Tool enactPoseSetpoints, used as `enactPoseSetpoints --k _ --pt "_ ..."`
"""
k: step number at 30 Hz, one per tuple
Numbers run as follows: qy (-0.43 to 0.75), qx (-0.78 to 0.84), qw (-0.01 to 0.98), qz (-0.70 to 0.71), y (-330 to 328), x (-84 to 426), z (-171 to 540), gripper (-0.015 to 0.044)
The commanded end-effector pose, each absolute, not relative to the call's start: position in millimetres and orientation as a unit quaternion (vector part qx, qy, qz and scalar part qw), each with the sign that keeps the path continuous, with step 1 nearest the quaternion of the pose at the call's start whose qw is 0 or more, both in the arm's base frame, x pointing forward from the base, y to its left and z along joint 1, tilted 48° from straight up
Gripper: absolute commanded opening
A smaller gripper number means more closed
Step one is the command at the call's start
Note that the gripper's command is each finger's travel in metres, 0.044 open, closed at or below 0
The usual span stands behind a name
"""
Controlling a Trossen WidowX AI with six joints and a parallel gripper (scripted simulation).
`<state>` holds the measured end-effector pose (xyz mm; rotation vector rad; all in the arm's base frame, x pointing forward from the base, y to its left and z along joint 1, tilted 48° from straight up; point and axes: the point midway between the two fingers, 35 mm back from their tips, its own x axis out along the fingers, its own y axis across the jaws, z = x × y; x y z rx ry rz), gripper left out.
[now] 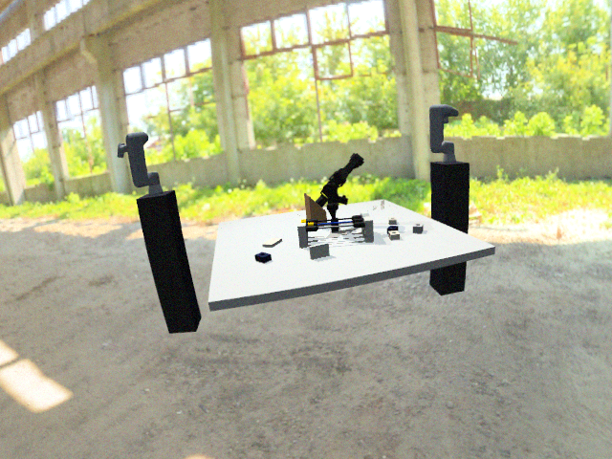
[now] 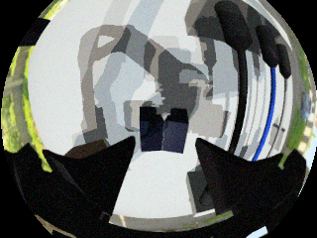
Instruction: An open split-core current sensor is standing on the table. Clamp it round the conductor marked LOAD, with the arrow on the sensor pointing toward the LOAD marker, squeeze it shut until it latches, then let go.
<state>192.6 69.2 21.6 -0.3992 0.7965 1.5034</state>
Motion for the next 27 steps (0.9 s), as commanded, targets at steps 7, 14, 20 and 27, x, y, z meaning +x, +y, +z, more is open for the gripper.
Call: enactPoseSetpoints --k 7,14,20,27 --pt "0.349 -0.174 0.642 0.661 76.2 190.3 16.0 0.0313" --pt "0.349 -0.174 0.642 0.661 76.2 190.3 16.0 0.0267" --pt "0.349 -0.174 0.642 0.661 76.2 190.3 16.0 0.0227" --pt "0.35 -0.175 0.642 0.66 72.5 192.2 18.8 0.0121"
